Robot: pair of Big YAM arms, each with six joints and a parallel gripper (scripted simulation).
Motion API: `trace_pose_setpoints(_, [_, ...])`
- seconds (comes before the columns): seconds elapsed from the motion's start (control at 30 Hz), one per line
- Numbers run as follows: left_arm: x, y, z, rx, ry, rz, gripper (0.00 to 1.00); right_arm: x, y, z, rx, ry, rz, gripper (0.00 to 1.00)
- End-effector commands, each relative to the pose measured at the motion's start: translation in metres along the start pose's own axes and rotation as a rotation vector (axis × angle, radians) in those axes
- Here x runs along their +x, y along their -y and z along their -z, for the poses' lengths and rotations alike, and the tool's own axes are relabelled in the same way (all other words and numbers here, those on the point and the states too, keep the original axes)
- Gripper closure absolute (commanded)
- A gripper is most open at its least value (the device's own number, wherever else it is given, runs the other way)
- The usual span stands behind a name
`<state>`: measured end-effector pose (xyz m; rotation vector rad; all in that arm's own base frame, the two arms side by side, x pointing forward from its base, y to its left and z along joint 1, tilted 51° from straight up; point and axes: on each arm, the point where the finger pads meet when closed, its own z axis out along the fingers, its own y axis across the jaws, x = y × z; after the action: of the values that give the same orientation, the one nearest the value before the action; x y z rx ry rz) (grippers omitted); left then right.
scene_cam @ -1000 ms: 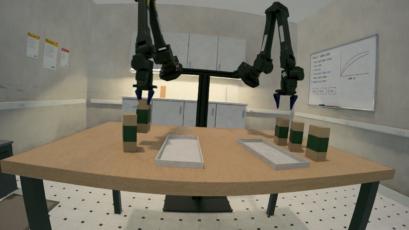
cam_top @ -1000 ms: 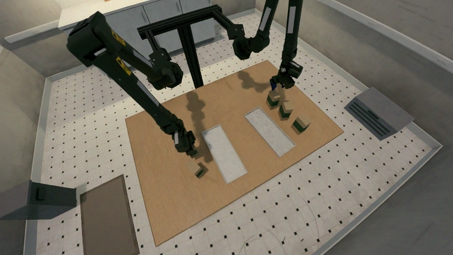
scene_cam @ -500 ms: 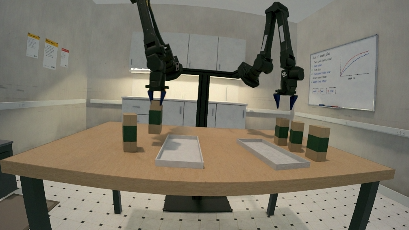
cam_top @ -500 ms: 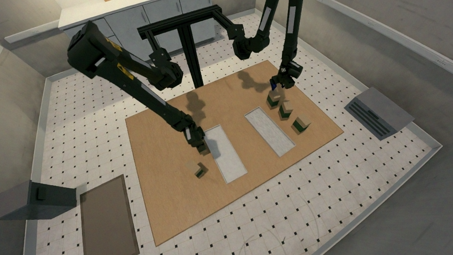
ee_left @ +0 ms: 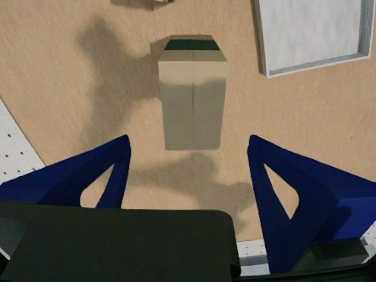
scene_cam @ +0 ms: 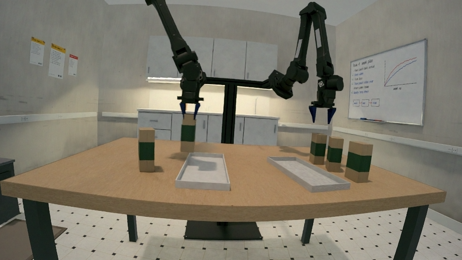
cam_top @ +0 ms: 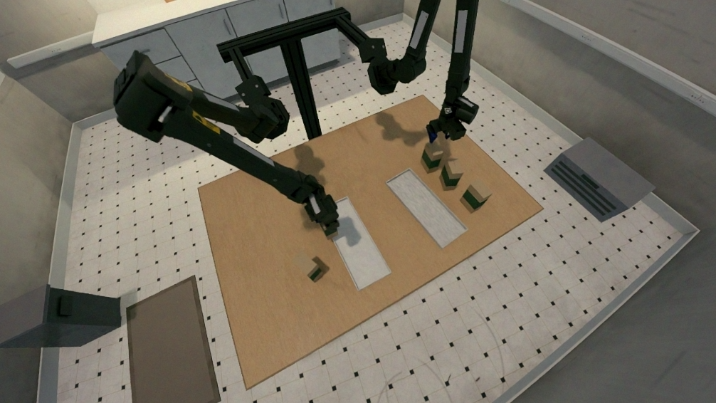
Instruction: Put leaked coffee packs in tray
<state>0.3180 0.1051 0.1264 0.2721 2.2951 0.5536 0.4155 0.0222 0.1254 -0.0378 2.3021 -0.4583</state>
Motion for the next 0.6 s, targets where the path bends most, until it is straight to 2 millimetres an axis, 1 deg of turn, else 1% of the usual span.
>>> trace_pose_setpoints(0.0, [-0.004, -0.002, 0.0, -0.004, 0.005, 0.003, 0.21, -0.013, -0.019, 0.003, -0.014, 0.029, -0.034, 0.74])
trace_pose_setpoints(0.17, [-0.004, -0.002, 0.0, -0.004, 0.005, 0.003, 0.21, -0.013, -0.04, 0.003, -0.016, 0.029, -0.034, 0.74])
trace_pose_setpoints(0.23, [-0.004, -0.002, 0.0, -0.004, 0.005, 0.003, 0.21, -0.013, -0.04, 0.003, -0.016, 0.029, -0.034, 0.74])
trace_pose_setpoints(0.27, [-0.004, -0.002, 0.0, -0.004, 0.005, 0.003, 0.21, -0.022, -0.04, 0.011, -0.019, 0.054, -0.05, 0.74])
trace_pose_setpoints(0.3, [-0.004, -0.002, 0.0, -0.004, 0.005, 0.003, 0.21, -0.013, -0.048, 0.003, -0.016, 0.028, -0.034, 0.74])
trace_pose_setpoints(0.53, [-0.004, -0.002, 0.0, -0.004, 0.005, 0.003, 0.21, -0.011, -0.076, 0.004, -0.015, 0.017, -0.026, 0.74])
trace_pose_setpoints(0.57, [-0.004, -0.002, 0.0, -0.004, 0.005, 0.003, 0.21, -0.011, -0.076, 0.004, -0.015, 0.017, -0.026, 0.74])
